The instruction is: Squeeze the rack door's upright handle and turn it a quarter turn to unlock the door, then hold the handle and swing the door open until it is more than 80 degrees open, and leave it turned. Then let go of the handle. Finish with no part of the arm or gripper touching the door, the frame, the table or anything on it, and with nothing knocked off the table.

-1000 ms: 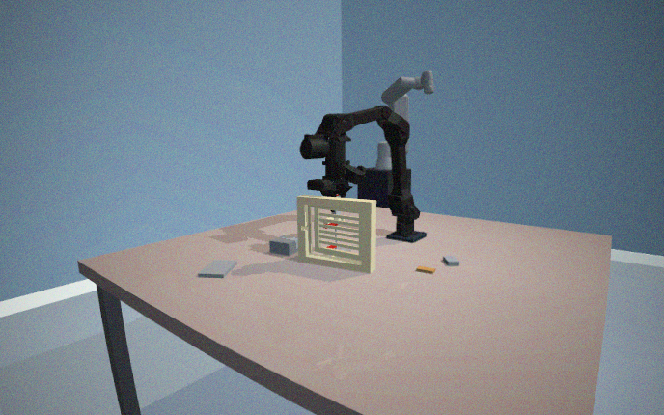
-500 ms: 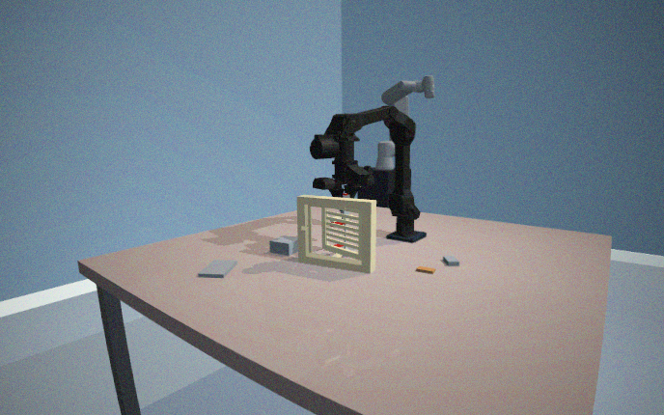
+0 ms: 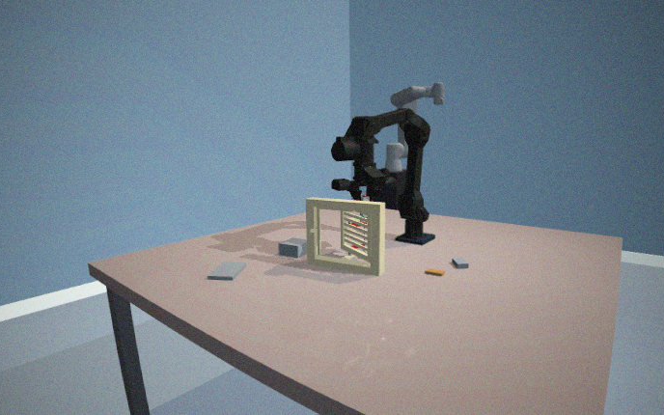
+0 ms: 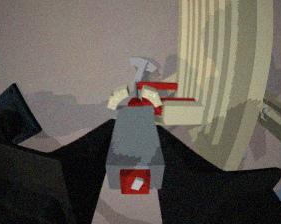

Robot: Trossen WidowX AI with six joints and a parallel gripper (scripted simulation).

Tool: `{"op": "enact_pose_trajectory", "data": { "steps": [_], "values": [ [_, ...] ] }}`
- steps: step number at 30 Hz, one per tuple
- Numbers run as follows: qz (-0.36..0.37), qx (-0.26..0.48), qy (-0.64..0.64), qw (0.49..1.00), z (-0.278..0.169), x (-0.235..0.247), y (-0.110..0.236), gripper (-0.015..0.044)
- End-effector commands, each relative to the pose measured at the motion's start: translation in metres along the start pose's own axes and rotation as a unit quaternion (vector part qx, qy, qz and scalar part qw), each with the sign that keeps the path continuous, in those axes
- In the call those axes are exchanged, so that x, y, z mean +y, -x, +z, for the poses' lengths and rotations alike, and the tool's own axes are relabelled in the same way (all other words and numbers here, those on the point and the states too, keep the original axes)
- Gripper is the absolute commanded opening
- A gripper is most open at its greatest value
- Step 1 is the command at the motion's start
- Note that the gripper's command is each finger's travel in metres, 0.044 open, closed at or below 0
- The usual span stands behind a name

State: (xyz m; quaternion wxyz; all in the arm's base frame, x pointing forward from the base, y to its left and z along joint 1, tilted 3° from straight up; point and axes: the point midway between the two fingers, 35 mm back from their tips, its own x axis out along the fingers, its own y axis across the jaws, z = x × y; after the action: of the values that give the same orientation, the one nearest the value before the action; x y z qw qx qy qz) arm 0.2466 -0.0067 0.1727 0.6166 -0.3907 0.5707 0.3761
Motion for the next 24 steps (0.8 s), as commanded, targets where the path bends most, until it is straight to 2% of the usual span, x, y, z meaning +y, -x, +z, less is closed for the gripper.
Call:
{"op": "enact_pose_trajectory", "data": {
  "steps": [1,24],
  "values": [
    [-0.004,-0.002,-0.037,0.999,0.002,0.008,0.001,0.0016],
    [-0.001,-0.003,-0.194,0.981,0.021,0.049,0.000,0.0016]
  ]
}}
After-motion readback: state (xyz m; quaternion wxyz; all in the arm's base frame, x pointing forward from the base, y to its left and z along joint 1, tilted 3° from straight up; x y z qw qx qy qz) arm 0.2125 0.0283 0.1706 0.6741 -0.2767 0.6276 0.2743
